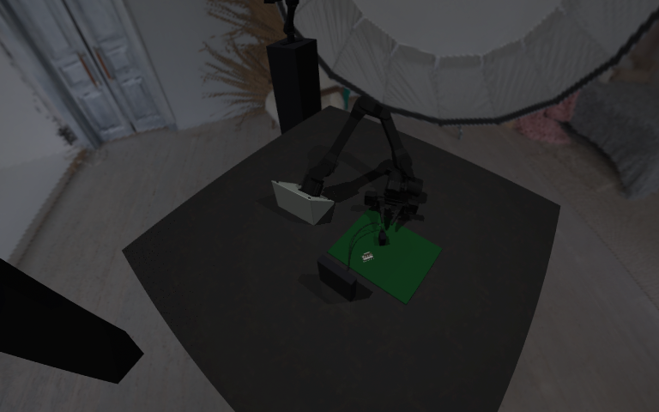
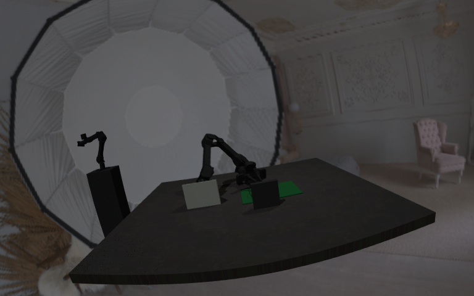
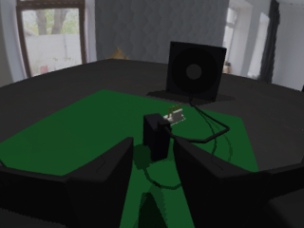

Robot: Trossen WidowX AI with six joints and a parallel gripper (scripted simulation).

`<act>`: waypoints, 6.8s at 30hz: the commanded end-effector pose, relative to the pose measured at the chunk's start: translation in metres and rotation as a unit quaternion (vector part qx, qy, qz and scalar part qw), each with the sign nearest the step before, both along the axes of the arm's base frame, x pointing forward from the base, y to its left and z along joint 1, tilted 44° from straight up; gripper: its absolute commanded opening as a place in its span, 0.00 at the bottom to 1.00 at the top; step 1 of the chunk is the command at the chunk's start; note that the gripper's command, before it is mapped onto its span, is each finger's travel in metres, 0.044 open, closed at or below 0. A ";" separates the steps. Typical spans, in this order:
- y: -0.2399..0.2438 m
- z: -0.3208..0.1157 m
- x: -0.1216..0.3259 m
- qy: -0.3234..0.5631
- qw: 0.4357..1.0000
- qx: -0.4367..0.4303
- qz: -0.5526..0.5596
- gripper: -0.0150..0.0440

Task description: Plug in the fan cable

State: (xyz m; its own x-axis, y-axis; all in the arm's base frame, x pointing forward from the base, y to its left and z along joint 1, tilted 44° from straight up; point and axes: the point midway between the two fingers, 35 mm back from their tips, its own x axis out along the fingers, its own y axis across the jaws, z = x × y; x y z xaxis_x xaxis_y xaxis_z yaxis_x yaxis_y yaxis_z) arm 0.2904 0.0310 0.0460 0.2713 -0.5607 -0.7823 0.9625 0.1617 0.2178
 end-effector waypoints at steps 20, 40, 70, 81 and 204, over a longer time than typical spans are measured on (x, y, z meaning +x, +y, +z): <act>0.013 0.070 -0.022 -0.004 1.000 0.002 -0.002 0.49; -0.010 0.049 -0.034 0.174 0.976 0.128 0.015 1.00; -0.029 0.053 -0.035 0.239 0.863 0.434 0.104 1.00; -0.040 0.067 -0.025 0.177 0.814 0.533 0.148 1.00; -0.098 -0.031 0.016 0.069 0.749 0.524 0.400 0.25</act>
State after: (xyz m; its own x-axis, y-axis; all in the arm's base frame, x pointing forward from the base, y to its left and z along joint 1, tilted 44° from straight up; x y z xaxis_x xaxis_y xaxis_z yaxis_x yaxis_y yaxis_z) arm 0.3074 -0.0625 0.0171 0.0693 0.6822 -0.7279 0.7401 0.4540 0.4961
